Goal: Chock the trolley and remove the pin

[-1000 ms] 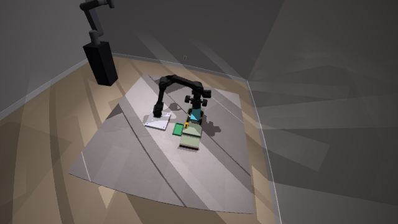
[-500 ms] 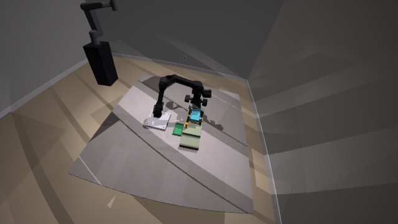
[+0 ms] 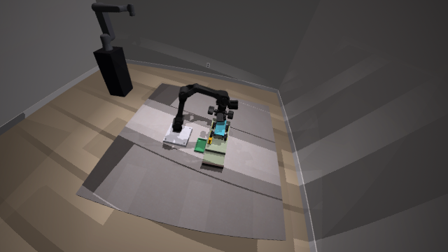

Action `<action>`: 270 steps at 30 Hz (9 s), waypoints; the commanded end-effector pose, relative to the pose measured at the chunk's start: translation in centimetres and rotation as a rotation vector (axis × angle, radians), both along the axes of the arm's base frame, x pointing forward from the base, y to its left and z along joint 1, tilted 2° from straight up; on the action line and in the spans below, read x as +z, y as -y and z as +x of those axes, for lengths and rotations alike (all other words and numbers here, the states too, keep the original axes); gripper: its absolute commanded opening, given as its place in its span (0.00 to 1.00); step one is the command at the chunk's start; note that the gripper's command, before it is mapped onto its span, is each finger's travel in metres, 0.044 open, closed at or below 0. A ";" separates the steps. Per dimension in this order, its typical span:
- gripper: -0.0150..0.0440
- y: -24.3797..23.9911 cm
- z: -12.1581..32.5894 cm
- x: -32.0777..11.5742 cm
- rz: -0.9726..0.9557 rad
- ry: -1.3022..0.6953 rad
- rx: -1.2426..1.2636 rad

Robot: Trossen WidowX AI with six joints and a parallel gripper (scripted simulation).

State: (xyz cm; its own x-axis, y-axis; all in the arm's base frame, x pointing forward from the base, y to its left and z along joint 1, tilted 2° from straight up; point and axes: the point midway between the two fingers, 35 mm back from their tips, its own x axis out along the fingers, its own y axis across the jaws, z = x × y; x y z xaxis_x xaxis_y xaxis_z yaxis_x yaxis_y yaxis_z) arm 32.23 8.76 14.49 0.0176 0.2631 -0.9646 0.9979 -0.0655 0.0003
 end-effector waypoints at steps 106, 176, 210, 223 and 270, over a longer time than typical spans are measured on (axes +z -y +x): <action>0.25 -3.5 -8.1 3.2 0.006 0.002 0.004; 0.25 19.6 -9.6 0.0 -0.018 -0.004 -0.017; 0.25 18.9 -9.6 0.0 -0.175 -0.168 -1.019; 0.25 18.7 -9.6 0.0 -0.217 -0.189 -1.412; 0.25 21.6 -11.1 -8.1 -0.376 -0.063 -1.585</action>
State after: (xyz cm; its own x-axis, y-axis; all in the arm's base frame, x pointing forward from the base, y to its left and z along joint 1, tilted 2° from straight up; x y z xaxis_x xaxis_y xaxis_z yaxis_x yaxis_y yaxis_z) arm 21.34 -12.32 7.42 -0.0050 -0.2133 -0.9770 -0.0714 -0.9744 0.2131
